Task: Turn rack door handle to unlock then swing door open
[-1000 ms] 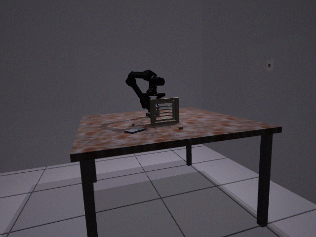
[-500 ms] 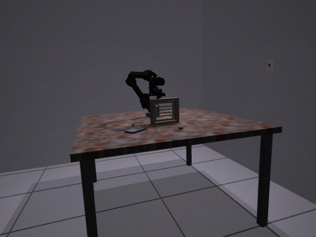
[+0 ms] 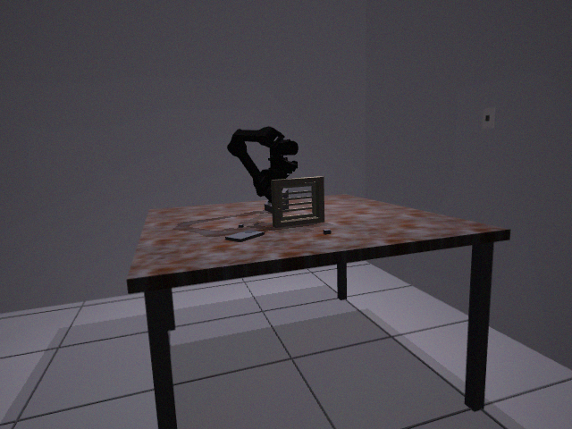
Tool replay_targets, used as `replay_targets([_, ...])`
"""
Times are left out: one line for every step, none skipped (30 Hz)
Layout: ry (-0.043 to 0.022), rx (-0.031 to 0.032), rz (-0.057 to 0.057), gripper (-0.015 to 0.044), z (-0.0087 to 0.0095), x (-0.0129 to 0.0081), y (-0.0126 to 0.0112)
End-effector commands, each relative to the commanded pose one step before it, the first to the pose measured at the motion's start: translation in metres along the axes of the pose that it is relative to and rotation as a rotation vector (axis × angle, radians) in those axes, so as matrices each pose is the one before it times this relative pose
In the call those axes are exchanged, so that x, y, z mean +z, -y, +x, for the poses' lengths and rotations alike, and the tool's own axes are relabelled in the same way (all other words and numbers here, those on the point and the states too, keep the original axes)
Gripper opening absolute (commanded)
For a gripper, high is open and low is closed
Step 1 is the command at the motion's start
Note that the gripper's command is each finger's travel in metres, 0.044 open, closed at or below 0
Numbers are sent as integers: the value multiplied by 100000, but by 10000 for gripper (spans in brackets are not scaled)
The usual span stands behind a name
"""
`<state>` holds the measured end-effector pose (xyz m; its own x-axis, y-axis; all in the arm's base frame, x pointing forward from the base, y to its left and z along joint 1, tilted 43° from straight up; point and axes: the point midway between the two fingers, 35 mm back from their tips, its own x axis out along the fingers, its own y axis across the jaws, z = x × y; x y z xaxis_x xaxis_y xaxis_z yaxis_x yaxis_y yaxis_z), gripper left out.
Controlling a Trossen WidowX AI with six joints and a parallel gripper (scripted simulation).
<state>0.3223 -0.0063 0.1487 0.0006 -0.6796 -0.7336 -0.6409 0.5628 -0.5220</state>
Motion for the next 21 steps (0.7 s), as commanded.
replay_targets([98,323,-18756,294,51,26,-65])
replay_targets([-2,0,-4957,294,0,0,0])
replay_targets([-2,0,-4957,294,0,0,0])
replay_targets([-2,0,-4957,294,0,0,0])
replay_targets([-2,1,-4957,294,0,0,0])
replay_targets([-2,1,-4957,294,0,0,0])
replay_targets([-2,1,-4957,294,0,0,0])
replay_targets([-2,1,-4958,294,0,0,0])
replay_targets([-2,1,-4958,294,0,0,0])
replay_targets([-2,1,-4958,294,0,0,0])
replay_targets([-2,1,-4958,294,0,0,0])
replay_targets([-2,1,-4958,294,0,0,0])
replay_targets([-1,1,-4958,294,0,0,0])
replay_targets([-1,1,-4956,294,0,0,0])
replay_targets([-1,1,-4957,294,0,0,0])
replay_targets([-1,1,-4957,294,0,0,0])
replay_targets([-1,2,-4957,294,0,0,0])
replay_targets([-1,2,-4095,294,0,0,0])
replay_targets([-1,1,-2457,294,0,0,0])
replay_targets([0,0,-819,294,0,0,0])
replay_targets([0,0,0,294,0,0,0])
